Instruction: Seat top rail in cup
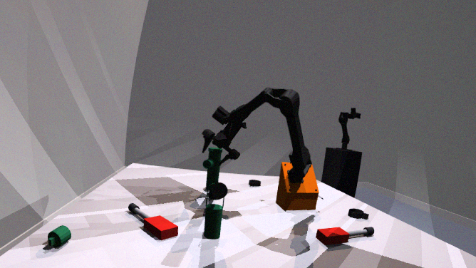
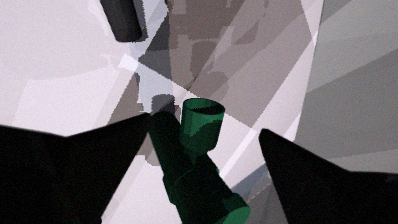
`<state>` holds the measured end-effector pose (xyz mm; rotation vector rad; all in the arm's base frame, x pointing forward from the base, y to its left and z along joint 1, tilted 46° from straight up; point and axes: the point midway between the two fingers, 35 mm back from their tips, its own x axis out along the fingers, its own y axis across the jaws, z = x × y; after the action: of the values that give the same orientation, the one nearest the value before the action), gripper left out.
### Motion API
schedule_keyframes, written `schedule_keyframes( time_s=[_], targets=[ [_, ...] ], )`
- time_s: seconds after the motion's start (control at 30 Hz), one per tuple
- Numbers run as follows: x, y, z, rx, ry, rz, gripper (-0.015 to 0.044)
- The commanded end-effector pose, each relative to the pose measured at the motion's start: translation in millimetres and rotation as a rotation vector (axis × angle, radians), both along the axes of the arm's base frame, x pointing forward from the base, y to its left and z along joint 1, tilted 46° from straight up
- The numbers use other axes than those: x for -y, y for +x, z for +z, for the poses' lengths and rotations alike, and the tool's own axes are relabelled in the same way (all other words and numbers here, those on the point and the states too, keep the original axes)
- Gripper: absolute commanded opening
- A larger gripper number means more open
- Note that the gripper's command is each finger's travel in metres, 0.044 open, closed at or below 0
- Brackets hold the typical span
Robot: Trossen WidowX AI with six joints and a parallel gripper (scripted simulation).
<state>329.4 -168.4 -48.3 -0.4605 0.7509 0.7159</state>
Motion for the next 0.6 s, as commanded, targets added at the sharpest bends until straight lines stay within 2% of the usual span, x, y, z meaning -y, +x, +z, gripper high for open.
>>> schedule_keyframes(
  time_s=[0.0,0.57],
  targets=[
    [-3.2,1.9,-7.1,-0.01,0.002,-0.005,0.044],
    [-14.6,16.7,-27.8,-0.009,0.003,-0.005,0.044]
  ],
)
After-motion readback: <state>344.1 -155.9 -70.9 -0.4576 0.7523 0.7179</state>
